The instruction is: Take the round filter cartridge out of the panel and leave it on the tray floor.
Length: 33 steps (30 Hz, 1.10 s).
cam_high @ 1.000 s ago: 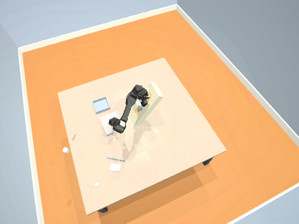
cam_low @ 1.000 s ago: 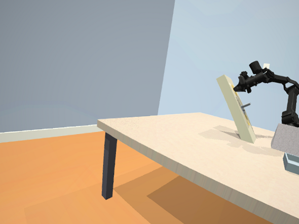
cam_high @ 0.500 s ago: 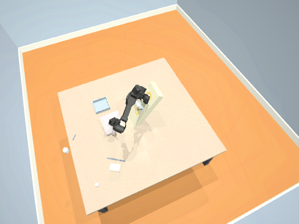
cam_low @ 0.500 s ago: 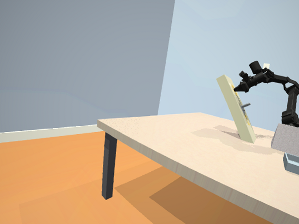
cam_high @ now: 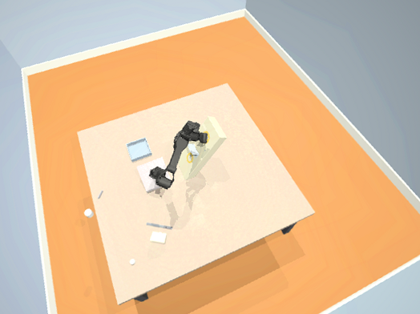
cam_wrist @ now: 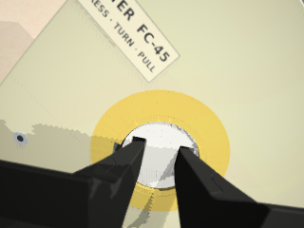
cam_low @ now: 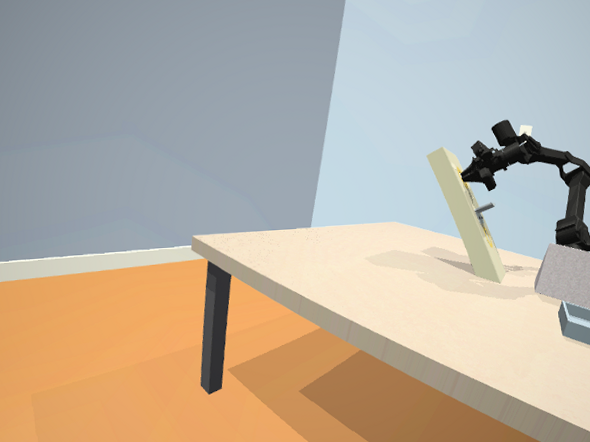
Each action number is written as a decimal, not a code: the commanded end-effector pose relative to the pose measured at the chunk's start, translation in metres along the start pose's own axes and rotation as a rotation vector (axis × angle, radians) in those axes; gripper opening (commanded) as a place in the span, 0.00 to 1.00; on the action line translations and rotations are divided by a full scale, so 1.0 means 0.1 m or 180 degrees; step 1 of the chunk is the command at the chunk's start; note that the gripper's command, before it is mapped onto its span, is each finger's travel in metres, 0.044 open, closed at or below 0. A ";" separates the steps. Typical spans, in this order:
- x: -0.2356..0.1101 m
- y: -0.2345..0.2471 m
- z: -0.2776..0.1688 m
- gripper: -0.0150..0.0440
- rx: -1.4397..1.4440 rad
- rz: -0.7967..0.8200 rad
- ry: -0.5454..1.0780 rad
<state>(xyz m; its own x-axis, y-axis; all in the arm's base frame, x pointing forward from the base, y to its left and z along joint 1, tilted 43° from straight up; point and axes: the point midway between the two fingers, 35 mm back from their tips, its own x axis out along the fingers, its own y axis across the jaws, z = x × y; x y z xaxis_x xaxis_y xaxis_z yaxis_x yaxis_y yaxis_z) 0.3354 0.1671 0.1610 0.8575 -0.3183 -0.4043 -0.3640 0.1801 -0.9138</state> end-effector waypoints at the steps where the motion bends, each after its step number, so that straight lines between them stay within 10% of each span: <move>1: -0.01 0.01 0.00 0.25 -0.0008 0.0032 0.0027; 16: -0.71 0.01 0.00 0.25 0.0130 0.0031 0.0028; 33: -0.69 0.20 -0.22 0.25 0.0131 0.0030 0.0028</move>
<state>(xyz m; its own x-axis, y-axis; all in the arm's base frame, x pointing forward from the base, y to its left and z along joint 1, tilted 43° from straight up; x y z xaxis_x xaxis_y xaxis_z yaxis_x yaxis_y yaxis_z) 0.2649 0.1767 0.1721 0.8451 -0.3280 -0.4222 -0.3701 0.2110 -0.9047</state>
